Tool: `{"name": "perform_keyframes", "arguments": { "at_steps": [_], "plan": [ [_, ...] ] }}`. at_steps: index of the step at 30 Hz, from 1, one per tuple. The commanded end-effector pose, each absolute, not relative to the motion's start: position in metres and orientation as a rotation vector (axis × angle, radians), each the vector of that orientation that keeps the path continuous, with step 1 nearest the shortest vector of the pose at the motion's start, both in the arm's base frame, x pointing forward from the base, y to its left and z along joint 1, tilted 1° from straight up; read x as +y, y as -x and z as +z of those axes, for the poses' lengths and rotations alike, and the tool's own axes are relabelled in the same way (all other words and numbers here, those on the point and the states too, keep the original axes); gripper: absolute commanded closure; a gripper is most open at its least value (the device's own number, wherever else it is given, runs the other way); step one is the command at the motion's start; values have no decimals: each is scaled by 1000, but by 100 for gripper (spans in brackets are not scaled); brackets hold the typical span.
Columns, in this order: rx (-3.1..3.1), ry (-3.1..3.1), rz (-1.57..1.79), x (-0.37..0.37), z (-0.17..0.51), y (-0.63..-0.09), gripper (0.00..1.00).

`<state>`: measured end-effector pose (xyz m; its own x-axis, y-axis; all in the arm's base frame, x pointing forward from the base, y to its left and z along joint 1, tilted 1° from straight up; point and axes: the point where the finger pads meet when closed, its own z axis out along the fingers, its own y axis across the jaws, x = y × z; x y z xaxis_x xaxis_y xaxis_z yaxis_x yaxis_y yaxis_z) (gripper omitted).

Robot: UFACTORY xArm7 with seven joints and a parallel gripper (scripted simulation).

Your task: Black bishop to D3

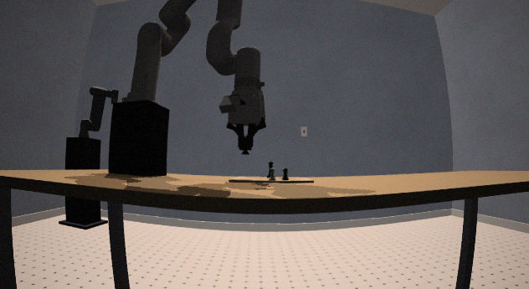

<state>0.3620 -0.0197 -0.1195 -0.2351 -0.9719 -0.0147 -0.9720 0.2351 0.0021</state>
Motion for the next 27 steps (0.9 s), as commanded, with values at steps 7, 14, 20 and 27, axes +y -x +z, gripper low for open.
{"name": "perform_keyframes", "arguments": {
  "at_steps": [7, 14, 20, 27],
  "plan": [
    [2461, 1936, 17, -20, -88, -362, 100],
    [2458, 1940, 17, -20, -88, -363, 100],
    [2301, 2119, 19, -19, -88, -408, 100],
    [2193, 2232, 14, -20, -87, -437, 100]
  ]
}}
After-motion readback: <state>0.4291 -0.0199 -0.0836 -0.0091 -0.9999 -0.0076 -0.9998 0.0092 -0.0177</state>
